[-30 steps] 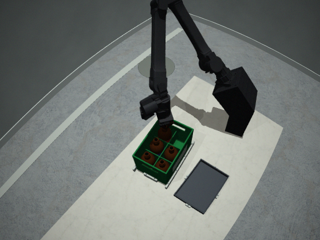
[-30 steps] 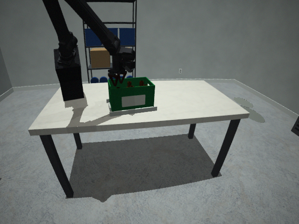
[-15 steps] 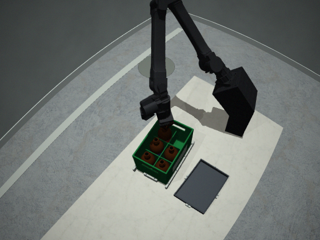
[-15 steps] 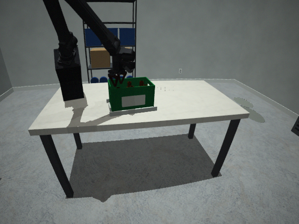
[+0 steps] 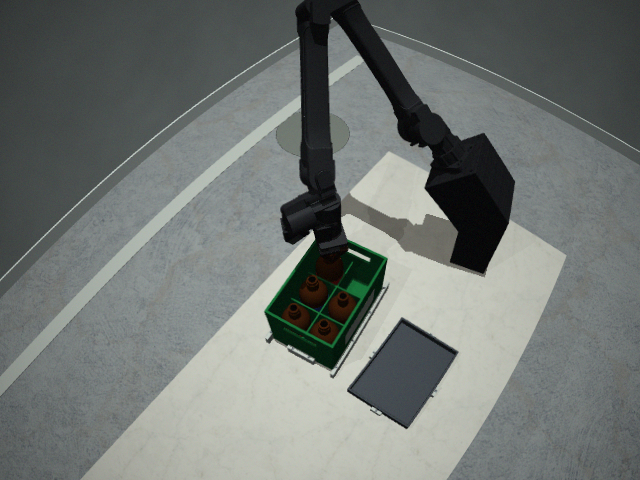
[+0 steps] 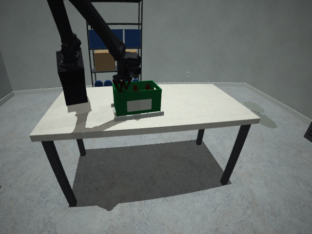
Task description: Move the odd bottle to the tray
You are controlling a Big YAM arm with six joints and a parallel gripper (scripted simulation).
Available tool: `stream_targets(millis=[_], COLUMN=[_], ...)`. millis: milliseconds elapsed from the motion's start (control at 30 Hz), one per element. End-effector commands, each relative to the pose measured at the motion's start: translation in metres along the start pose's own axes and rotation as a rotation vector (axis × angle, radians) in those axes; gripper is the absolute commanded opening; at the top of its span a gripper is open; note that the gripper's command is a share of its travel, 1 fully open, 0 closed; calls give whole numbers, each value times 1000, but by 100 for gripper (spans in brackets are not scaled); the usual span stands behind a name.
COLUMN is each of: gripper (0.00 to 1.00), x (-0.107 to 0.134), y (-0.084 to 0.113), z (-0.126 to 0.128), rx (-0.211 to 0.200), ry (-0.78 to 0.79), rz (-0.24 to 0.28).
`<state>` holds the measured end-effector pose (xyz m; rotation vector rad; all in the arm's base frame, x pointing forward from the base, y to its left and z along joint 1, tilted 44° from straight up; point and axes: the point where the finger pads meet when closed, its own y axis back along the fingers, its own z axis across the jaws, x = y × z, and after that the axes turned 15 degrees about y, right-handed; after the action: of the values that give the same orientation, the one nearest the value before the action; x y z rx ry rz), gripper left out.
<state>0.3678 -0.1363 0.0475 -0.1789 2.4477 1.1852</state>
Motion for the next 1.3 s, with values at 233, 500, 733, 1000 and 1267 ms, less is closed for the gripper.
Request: stream_targets(millis=[233, 500, 733, 1000, 1267], gripper=[61, 61, 61, 61, 61], x=[0, -1, 0, -2, -4], y=[-15, -20, -27, -28, -26], z=[-2, -3, -2, -3, -5], rx=[1, 1, 1, 2, 3], ry=[7, 4, 6, 3, -1], rz=[0, -4, 0, -5, -12])
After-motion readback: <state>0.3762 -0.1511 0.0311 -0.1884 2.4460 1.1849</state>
